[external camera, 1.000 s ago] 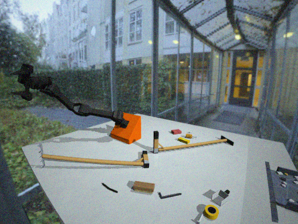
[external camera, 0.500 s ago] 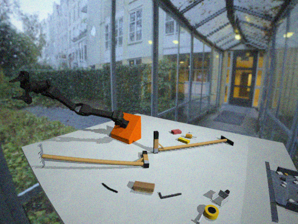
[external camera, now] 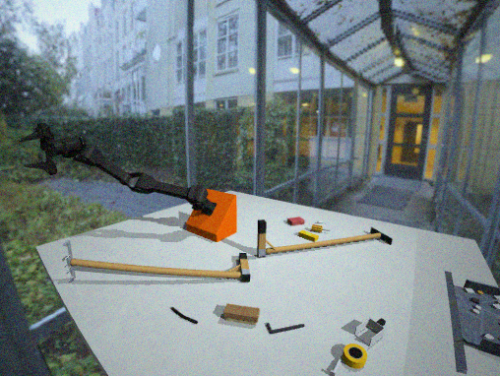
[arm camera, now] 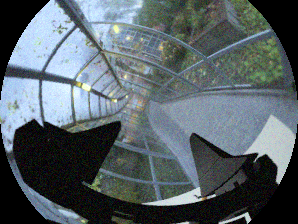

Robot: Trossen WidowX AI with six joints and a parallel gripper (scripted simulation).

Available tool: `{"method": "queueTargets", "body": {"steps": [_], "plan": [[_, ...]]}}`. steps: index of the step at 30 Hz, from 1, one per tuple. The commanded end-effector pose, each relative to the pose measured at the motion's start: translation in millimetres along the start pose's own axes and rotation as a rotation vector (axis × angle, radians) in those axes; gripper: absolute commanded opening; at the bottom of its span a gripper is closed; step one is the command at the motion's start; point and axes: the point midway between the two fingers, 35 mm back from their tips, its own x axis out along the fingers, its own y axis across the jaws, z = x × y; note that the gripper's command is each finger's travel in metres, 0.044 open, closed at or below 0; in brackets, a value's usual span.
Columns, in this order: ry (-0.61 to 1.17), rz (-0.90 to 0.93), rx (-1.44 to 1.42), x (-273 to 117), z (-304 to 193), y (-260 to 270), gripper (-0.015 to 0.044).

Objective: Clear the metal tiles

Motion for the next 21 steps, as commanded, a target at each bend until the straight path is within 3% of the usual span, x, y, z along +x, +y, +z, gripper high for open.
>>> {"method": "queueTargets", "body": {"steps": [1,21], "plan": [[-0.018,0.012,-0.026,-10,3,10,0.0440],[-0.082,0.073,-0.176,-68,12,54,0.0440]]}}
